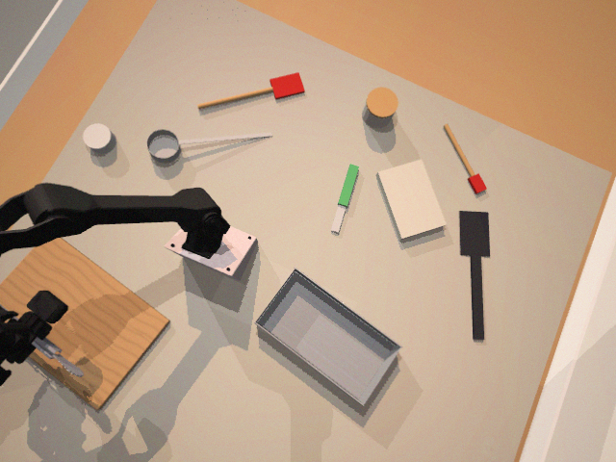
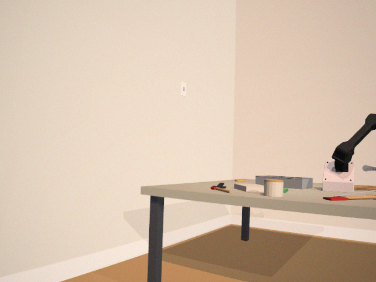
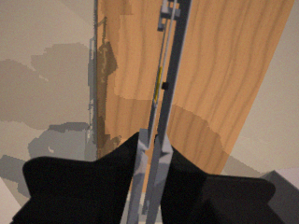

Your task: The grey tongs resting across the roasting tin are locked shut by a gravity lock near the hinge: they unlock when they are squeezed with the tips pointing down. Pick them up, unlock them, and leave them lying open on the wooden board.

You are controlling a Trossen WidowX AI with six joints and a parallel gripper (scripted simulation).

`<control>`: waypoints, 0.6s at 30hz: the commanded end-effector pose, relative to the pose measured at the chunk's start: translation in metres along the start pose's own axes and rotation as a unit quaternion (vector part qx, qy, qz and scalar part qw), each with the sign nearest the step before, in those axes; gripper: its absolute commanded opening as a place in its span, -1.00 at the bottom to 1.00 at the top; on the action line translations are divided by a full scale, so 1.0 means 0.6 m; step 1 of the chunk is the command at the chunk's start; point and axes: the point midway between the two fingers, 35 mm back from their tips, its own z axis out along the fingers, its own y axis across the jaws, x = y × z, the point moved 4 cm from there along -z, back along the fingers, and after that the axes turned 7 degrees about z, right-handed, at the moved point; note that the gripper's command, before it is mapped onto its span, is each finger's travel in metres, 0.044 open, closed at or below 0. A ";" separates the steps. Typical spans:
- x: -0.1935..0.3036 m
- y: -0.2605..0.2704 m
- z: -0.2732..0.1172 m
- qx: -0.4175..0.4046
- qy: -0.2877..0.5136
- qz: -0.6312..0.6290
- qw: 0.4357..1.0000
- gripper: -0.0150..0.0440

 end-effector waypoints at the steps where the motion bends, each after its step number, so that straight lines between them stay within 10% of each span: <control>1: 0.002 -0.002 0.014 0.002 -0.003 -0.005 1.000 -1.00; 18: 0.004 -0.008 0.060 0.003 -0.004 -0.004 1.000 -1.00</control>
